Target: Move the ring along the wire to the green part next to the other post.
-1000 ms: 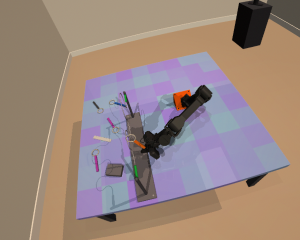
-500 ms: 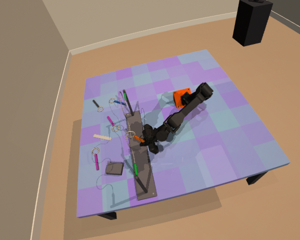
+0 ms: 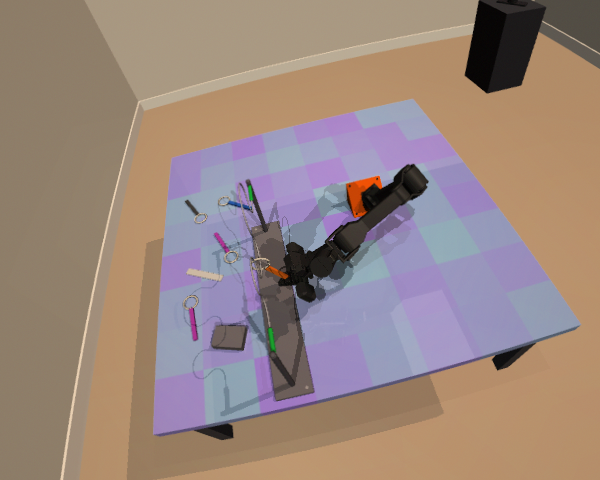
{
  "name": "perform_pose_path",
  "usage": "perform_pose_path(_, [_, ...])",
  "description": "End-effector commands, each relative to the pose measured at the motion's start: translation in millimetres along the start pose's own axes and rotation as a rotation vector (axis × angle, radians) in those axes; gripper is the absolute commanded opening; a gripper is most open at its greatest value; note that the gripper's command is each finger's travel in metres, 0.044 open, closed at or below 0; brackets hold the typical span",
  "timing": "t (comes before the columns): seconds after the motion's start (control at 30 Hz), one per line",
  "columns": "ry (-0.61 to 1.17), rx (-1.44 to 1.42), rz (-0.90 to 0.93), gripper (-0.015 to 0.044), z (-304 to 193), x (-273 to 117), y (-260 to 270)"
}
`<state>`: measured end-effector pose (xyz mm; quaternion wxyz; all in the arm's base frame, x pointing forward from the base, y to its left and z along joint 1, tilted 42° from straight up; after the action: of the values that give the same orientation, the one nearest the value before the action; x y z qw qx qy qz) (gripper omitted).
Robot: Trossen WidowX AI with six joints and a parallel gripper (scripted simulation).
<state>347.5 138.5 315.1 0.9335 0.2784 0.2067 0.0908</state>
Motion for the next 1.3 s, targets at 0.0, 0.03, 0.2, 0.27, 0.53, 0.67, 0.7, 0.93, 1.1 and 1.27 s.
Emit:
perform_pose_path(0.0, [-0.001,-0.014,-0.003,-0.0150,-1,-1,-5])
perform_pose_path(0.03, [0.000,-0.017,-0.005,-0.0150,-1,-1,-6])
perform_pose_path(0.2, [0.002,-0.043,-0.019,-0.0150,-2,-1,-14])
perform_pose_path(0.27, [0.004,-0.058,-0.027,-0.0150,-3,-1,-18])
perform_pose_path(0.53, [0.013,-0.140,-0.072,-0.0150,-5,-2,-34])
perform_pose_path(0.67, [0.020,-0.199,-0.104,-0.0150,-6,-3,-45])
perform_pose_path(0.7, [0.021,-0.214,-0.112,-0.0150,-6,-3,-47])
perform_pose_path(0.93, [0.035,-0.329,-0.174,-0.0150,-4,-6,-66])
perform_pose_path(1.1, [0.047,-0.430,-0.228,-0.0150,-1,-10,-81])
perform_pose_path(1.27, [0.059,-0.536,-0.284,-0.0150,4,-14,-96])
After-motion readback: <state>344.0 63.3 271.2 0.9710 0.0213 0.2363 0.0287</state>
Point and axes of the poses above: the point midway between the two fingers, 35 mm back from their tips, its own x axis out along the fingers, its own y axis across the jaws, z = x × y, the point moved 3 cm from there along -x, back along the fingers, and after that the axes turned 10 degrees about -x, right-handed, at the moved point
